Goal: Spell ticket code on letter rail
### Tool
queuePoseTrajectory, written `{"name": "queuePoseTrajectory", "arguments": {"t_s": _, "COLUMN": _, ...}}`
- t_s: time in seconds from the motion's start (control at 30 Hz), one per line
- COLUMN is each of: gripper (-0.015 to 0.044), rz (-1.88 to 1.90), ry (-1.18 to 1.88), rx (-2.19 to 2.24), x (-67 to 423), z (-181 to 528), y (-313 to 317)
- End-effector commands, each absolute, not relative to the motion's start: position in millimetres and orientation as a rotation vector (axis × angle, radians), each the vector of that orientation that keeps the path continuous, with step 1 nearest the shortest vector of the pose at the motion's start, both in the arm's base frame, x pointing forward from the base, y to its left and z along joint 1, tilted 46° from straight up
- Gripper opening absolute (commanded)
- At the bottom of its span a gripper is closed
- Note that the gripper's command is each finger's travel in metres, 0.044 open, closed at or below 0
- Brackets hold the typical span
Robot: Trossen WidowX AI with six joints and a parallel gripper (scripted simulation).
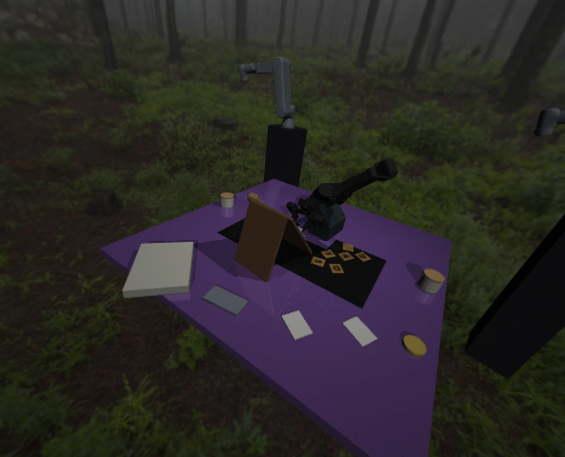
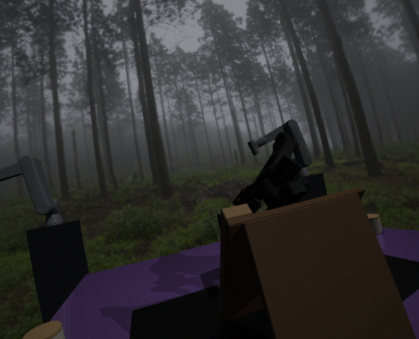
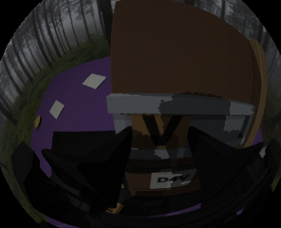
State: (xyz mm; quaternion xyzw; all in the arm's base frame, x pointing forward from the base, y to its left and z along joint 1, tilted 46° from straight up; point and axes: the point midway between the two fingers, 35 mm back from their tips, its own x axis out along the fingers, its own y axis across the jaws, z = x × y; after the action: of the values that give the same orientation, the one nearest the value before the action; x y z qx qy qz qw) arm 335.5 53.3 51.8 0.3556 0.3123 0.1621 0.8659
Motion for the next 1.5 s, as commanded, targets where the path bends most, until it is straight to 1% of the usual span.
{"name": "queuePoseTrajectory", "arguments": {"t_s": 0.0, "gripper": 0.0000, "rz": 0.341, "ry": 0.658, "rx": 0.745, "x": 335.2, "z": 48.8, "y": 51.8}}
{"name": "queuePoseTrajectory", "arguments": {"t_s": 1.47, "gripper": 0.0000, "rz": 0.341, "ry": 0.658, "rx": 0.744, "x": 336.9, "z": 32.2, "y": 35.1}}
